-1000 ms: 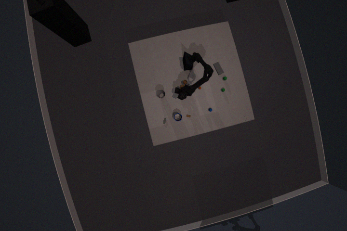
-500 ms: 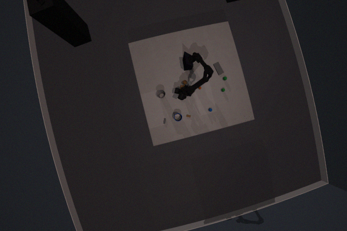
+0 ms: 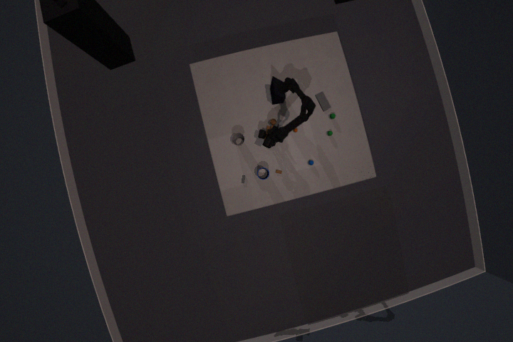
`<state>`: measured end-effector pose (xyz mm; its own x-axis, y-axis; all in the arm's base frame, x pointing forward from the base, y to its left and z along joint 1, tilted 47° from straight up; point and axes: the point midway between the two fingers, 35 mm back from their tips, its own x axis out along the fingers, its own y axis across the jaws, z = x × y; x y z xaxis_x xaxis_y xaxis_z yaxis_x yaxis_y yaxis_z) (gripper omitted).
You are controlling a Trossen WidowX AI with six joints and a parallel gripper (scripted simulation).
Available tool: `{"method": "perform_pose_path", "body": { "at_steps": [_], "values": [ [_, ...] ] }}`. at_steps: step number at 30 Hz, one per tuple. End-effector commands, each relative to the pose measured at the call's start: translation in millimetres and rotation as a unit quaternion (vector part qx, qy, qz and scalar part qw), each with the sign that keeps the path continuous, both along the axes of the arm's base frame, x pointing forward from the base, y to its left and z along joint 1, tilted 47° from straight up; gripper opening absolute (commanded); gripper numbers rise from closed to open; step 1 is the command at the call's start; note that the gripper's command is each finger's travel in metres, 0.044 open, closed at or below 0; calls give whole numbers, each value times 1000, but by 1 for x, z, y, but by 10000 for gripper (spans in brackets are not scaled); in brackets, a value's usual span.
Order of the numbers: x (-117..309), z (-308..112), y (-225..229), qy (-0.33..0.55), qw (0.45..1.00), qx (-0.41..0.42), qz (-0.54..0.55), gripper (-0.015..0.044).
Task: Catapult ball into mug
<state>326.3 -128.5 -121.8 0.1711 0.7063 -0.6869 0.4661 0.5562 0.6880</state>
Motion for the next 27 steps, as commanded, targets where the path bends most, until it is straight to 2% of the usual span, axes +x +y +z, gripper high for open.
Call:
{"method": "perform_pose_path", "body": {
  "at_steps": [1, 4, 6, 8, 14, 19, 27],
  "values": [
    [-3, 23, -29, -4, 1000, -7, -3, 440],
    [-14, 57, -62, -4, 1000, -7, -3, 440],
    [-17, 65, -69, -3, 1000, -6, -2, 440],
    [-14, 51, -59, -1, 1000, -3, -7, 440],
    [-19, 62, -66, -4, 1000, -5, -7, 440],
    [-10, 32, -34, -4, 1000, -4, -7, 440],
    [-8, 26, -29, -4, 1000, -4, -7, 440]
  ]
}}
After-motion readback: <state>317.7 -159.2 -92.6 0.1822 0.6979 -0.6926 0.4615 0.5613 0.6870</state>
